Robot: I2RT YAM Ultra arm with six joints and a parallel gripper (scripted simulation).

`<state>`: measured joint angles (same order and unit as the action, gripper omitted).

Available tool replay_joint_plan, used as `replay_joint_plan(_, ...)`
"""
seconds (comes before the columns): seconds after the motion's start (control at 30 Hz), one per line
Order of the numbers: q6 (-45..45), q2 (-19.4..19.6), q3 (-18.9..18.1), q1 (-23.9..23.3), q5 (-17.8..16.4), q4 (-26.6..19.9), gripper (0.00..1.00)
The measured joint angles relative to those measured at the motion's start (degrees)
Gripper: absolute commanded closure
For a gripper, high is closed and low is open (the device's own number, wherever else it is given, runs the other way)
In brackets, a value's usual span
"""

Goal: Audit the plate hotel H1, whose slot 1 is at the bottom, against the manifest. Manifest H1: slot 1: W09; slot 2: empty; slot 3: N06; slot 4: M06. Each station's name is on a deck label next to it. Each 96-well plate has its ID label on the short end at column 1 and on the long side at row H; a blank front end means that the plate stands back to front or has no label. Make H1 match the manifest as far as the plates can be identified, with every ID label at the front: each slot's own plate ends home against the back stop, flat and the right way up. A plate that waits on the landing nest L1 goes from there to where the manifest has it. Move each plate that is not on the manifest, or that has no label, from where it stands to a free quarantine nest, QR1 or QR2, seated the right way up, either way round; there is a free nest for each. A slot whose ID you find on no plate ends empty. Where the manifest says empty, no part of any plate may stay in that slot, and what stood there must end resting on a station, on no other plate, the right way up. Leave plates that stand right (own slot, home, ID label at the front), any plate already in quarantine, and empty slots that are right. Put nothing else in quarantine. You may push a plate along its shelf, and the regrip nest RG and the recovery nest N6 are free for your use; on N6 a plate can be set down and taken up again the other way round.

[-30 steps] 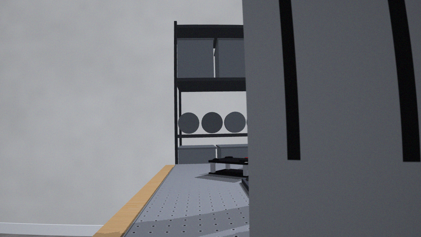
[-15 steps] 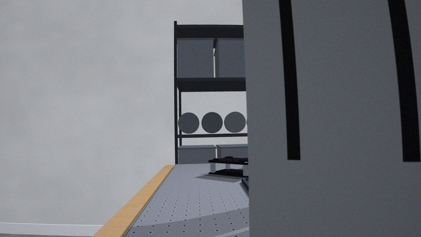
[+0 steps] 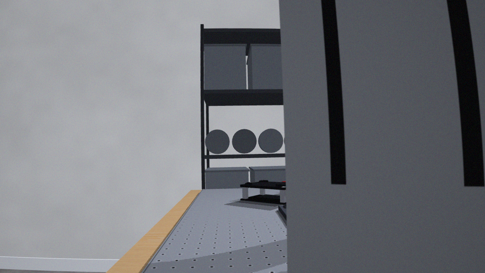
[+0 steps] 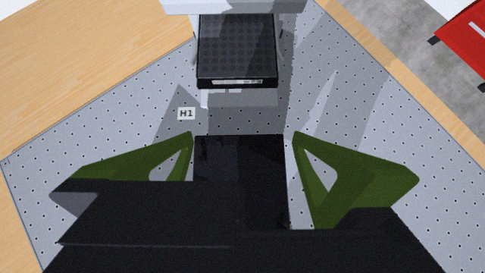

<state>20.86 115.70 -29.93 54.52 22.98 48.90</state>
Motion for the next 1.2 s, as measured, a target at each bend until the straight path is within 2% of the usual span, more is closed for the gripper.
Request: replay_joint_plan(1.2,0.02,0.22,-0.61,0.02,-0.04,-0.72,0.0)
